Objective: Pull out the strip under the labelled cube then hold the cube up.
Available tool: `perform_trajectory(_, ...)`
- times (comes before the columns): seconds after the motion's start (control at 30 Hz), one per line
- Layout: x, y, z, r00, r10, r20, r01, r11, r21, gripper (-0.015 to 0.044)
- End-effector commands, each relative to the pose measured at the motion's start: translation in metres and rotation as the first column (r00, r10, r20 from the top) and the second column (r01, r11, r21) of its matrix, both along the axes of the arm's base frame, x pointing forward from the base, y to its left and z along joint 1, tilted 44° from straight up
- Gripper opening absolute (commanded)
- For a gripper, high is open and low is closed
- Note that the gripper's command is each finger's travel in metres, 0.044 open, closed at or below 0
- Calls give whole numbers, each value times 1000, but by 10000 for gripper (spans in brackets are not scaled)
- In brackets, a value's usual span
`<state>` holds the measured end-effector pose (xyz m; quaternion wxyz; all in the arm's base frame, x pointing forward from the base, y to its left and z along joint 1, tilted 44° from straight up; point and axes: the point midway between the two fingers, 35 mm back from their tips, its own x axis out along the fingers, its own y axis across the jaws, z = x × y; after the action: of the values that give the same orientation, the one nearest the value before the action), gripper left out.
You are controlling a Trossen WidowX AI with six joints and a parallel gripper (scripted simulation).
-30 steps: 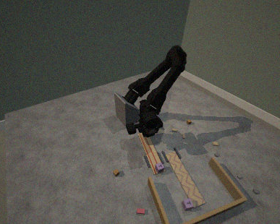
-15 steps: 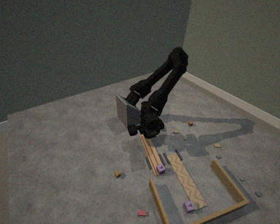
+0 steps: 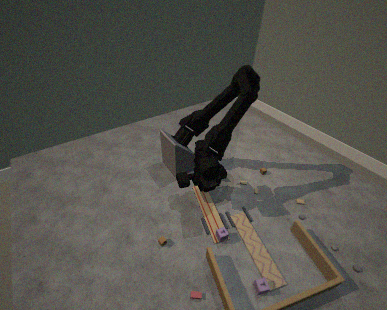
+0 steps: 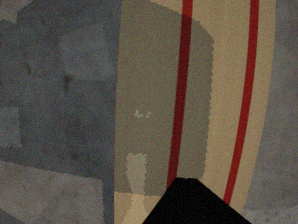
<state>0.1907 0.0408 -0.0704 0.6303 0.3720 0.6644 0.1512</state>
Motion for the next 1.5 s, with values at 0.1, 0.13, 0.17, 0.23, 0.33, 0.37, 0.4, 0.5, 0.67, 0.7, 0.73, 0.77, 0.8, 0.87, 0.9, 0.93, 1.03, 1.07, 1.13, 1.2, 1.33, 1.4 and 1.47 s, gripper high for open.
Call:
perform_trajectory(0.1, -12, 6, -2, 999, 14, -35, -13, 1000, 8, 0)
perform_trajectory(0.13, -12, 6, -2, 999, 14, -35, -13, 1000, 8, 0)
perform_trajectory(0.17, -12, 6, -2, 999, 14, -35, -13, 1000, 8, 0)
perform_trajectory(0.23, -12, 6, -2, 999, 14, -35, -13, 1000, 8, 0)
perform_trajectory(0.33, 1, -11, 10, 1000, 4, -13, -4, 1000, -1, 0)
perform_trajectory(0.37, 1, -19, 17, 1000, 8, -22, -8, 1000, 0, 0)
perform_trajectory(0.4, 1, -25, 24, 1000, 11, -29, -11, 1000, 3, 0)
perform_trajectory(0.5, 0, -29, 30, 999, 13, -34, -13, 1000, 6, 0)
perform_trajectory(0.67, 13, -32, 27, 998, 62, 13, -62, 998, 1, 79)
perform_trajectory(0.7, 19, -33, 27, 996, 85, 34, -85, 996, -2, 105)
perform_trajectory(0.73, 23, -34, 26, 995, 90, 40, -90, 996, -3, 131)
perform_trajectory(0.77, 24, -34, 26, 995, 92, 42, -92, 996, -3, 158)
perform_trajectory(0.8, 27, -35, 26, 995, 92, 42, -92, 996, -3, 184)
perform_trajectory(0.87, 35, -38, 24, 995, 92, 42, -92, 996, -3, 236)
perform_trajectory(0.9, 39, -40, 24, 995, 92, 42, -92, 996, -3, 262)
perform_trajectory(0.93, 43, -41, 24, 995, 92, 43, -92, 996, -3, 289)
perform_trajectory(1.03, 53, -45, 22, 995, 92, 43, -92, 996, -3, 367)
perform_trajectory(1.07, 57, -47, 22, 995, 92, 43, -92, 996, -4, 394)
perform_trajectory(1.13, 64, -49, 21, 995, 92, 44, -92, 996, -4, 440)
perform_trajectory(1.2, 72, -52, 20, 995, 92, 44, -92, 996, -4, 440)
perform_trajectory(1.33, 86, -57, 18, 995, 92, 45, -92, 996, -4, 440)
perform_trajectory(1.4, 94, -60, 18, 995, 92, 45, -92, 996, -4, 440)
perform_trajectory(1.47, 101, -63, 17, 995, 92, 46, -92, 996, -5, 440)
